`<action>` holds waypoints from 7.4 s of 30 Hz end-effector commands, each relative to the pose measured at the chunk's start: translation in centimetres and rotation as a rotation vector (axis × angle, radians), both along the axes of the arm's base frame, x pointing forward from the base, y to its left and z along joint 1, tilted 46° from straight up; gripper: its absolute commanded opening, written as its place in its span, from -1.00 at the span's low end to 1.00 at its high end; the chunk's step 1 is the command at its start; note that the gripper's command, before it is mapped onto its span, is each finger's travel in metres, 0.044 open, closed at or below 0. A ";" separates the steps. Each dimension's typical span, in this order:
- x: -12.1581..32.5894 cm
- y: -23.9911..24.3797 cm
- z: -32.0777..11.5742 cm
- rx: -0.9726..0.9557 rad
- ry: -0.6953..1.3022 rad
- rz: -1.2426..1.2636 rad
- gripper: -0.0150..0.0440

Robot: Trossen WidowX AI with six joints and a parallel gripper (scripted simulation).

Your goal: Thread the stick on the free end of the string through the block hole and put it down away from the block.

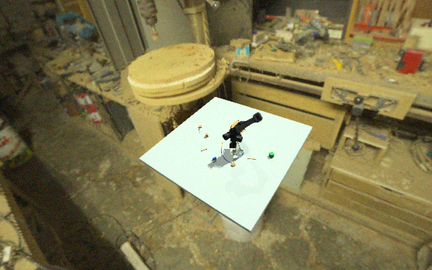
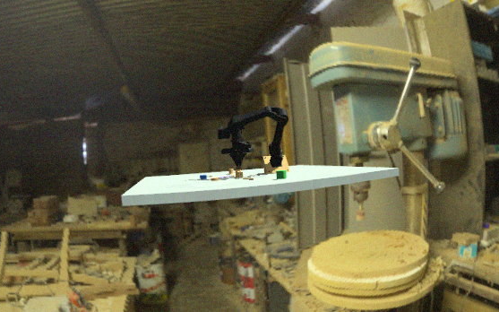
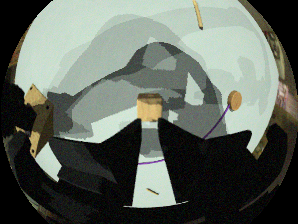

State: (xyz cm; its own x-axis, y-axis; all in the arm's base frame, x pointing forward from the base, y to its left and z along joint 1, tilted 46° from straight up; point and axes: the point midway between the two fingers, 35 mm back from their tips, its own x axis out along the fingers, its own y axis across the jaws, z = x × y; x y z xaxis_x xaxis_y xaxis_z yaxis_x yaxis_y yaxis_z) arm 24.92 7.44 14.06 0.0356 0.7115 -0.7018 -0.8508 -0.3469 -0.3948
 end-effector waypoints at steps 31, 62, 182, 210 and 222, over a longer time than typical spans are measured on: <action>1.8 -3.9 -3.7 0.056 1.271 -1.274 1.00; 2.5 -8.3 -8.1 0.139 2.613 -2.605 1.00; 2.7 -6.0 -14.1 0.186 3.325 -3.288 -0.49; 2.7 -8.6 -11.8 0.195 3.319 -3.294 -0.49; 2.6 -9.7 -10.6 0.193 3.319 -3.294 -0.49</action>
State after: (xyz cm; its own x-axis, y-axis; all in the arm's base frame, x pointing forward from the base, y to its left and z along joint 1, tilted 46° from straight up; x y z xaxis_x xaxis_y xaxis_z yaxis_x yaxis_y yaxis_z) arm 27.24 -1.70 2.86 0.0275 0.7124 -0.7013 0.5409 -0.6006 -0.5888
